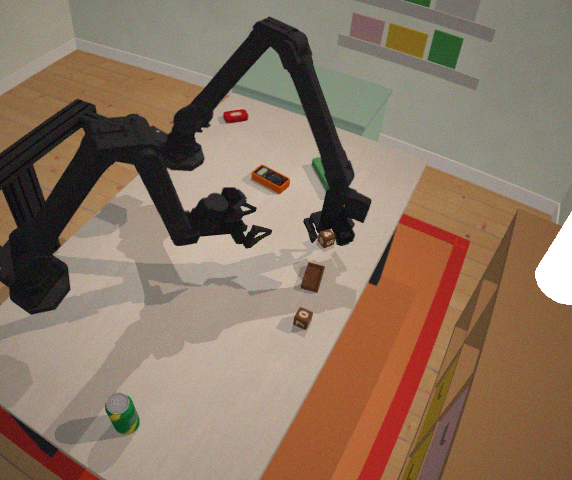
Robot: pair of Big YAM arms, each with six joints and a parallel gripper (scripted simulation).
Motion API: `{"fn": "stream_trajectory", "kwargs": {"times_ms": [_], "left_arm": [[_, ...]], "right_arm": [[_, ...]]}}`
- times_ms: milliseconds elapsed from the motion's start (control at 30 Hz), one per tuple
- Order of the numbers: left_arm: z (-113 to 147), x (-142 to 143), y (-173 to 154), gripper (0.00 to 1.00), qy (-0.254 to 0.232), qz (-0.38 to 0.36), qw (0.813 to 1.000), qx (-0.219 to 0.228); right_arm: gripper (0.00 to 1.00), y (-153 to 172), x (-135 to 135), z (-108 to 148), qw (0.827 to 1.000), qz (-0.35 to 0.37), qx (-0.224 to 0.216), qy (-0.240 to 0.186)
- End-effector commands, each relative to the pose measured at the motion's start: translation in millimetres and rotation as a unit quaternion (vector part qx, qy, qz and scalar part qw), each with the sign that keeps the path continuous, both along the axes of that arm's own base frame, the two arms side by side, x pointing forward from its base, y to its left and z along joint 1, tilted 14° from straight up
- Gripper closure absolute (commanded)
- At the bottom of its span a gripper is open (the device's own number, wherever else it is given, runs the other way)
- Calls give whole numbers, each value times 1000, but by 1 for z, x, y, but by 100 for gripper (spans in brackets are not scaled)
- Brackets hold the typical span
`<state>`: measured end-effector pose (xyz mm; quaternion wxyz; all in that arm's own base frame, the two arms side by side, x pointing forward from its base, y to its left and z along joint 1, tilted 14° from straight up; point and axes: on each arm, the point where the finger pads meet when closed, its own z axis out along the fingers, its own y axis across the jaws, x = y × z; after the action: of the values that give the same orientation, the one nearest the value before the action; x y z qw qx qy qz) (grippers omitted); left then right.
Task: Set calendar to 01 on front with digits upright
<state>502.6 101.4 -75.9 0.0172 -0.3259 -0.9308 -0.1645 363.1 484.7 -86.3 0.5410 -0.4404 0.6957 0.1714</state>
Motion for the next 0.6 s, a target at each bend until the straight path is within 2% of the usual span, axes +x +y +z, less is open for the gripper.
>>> {"fn": "stream_trajectory", "kwargs": {"times_ms": [0, 167, 233, 267, 433, 567], "left_arm": [[18, 9, 15, 0, -61, 119, 991, -14], [15, 2, 23, 0, -86, 217, 972, -41], [15, 2, 23, 0, -86, 217, 972, -41], [7, 0, 24, 0, -83, 238, 967, -44], [18, 2, 34, 0, -126, 347, 926, -76], [17, -4, 39, 0, -139, 418, 893, -94]], "right_arm": [[0, 8, 8, 14, 1000, -2, 14, -10], [0, 8, 8, 14, 1000, -2, 14, -10], [0, 8, 8, 14, 1000, -2, 14, -10], [0, 8, 8, 14, 1000, -2, 14, -10], [0, 8, 8, 14, 1000, -2, 14, -10], [0, 8, 8, 14, 1000, -2, 14, -10]]}}
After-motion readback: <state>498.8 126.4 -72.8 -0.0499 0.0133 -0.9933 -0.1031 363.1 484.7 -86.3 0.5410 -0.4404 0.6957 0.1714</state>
